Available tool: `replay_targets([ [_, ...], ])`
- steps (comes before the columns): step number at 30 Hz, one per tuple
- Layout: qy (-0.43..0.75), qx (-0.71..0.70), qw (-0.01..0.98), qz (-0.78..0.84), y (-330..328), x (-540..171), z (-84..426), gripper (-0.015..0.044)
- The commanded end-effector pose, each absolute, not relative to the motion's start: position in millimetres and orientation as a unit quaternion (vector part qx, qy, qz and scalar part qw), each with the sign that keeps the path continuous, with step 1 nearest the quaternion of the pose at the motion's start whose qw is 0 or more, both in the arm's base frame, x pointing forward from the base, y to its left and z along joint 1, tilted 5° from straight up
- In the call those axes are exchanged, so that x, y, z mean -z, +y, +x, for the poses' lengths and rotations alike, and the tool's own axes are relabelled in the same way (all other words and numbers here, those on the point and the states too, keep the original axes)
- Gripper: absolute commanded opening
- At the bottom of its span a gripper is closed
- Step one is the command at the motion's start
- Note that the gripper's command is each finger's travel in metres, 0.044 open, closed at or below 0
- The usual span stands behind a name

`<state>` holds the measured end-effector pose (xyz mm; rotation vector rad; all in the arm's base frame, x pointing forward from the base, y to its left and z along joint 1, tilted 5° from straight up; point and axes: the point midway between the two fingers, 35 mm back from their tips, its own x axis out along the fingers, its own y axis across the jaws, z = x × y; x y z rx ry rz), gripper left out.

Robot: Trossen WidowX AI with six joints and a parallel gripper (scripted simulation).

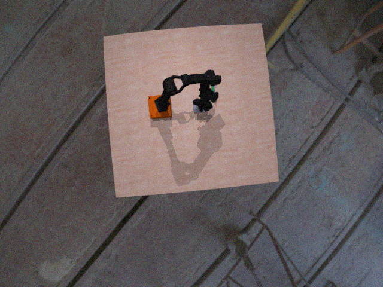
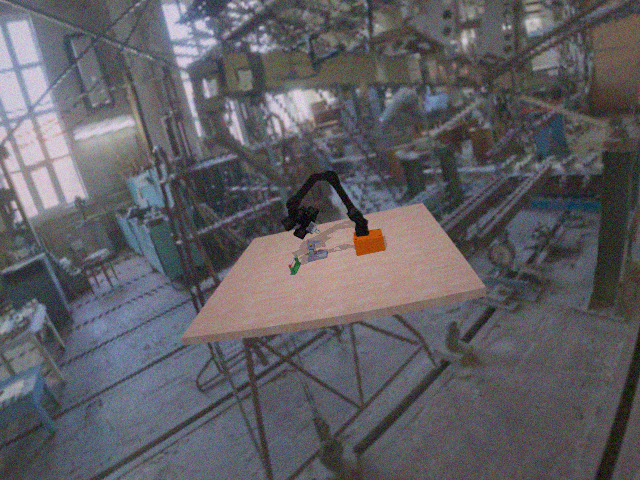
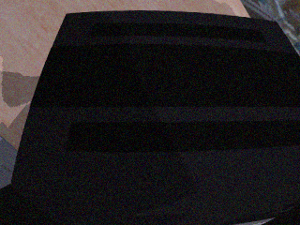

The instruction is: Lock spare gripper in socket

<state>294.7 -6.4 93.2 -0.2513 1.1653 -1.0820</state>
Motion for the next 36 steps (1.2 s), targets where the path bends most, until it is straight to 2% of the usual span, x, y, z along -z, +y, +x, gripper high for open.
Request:
replay_targets([
  [1, 0.497, 0.503, 0.700, -0.100, -4, -95, 292, 0.0000],
  [36, 0.240, 0.611, 0.746, 0.113, 27, -108, 277, 0.0000],
])
